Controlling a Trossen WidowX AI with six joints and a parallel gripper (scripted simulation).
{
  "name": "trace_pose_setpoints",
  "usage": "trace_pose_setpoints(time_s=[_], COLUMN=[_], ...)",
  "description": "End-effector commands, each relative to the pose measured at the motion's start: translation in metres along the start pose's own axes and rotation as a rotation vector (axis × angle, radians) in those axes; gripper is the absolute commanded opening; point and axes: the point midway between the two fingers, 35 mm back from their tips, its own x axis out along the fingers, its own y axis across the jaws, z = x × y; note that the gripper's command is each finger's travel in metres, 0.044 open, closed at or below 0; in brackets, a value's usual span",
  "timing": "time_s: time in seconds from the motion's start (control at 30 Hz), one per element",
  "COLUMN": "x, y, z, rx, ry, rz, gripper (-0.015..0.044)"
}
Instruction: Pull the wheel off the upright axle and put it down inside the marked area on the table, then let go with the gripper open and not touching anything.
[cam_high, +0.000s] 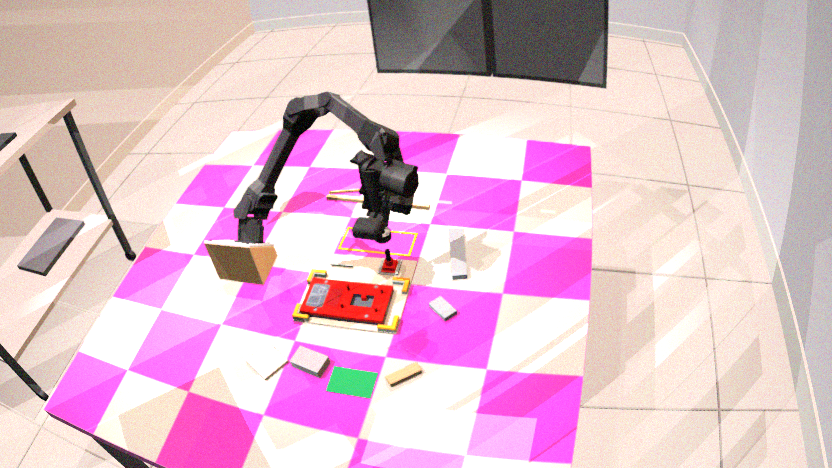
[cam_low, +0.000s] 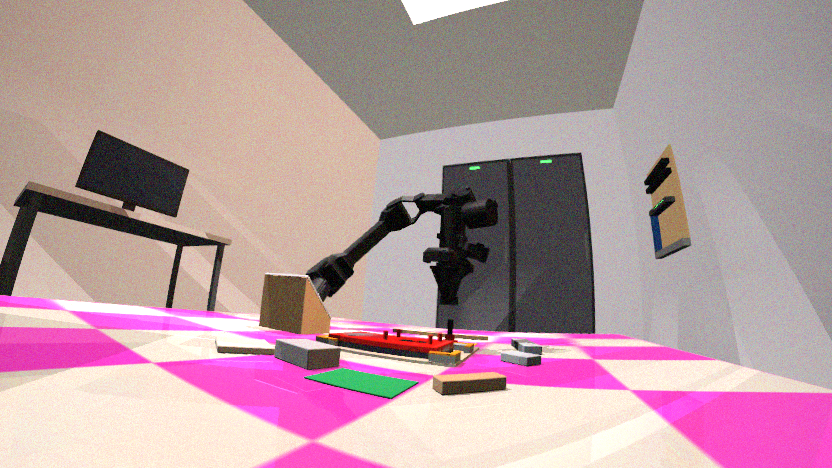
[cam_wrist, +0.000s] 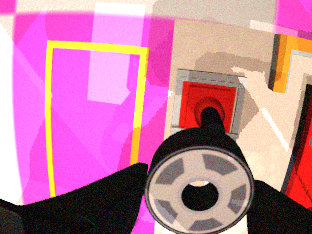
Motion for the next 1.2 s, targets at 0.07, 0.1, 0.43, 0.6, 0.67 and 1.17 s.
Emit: trace_pose_setpoints(time_s=[0.07, 0.1, 0.43, 0.6, 0.67, 1.17], x=[-0.005, -0.006, -0.007, -0.008, -0.007, 0.042], y=[0.027, 0.031, 0.069, 0.081, 0.081, 0.080], z=[-0.012, -0.015, -0.042, -0.052, -0.052, -0.049], rx=[-0.010, -0.010, -0.014, -0.015, -0.015, -0.016], ry=[-0.011, -0.011, -0.011, -0.011, -0.011, -0.012], rz=[-0.002, -0.002, -0.002, -0.002, -0.002, -0.003], gripper=[0.0000, 0.0000, 0.0000, 0.0000, 0.0000, 0.0000])
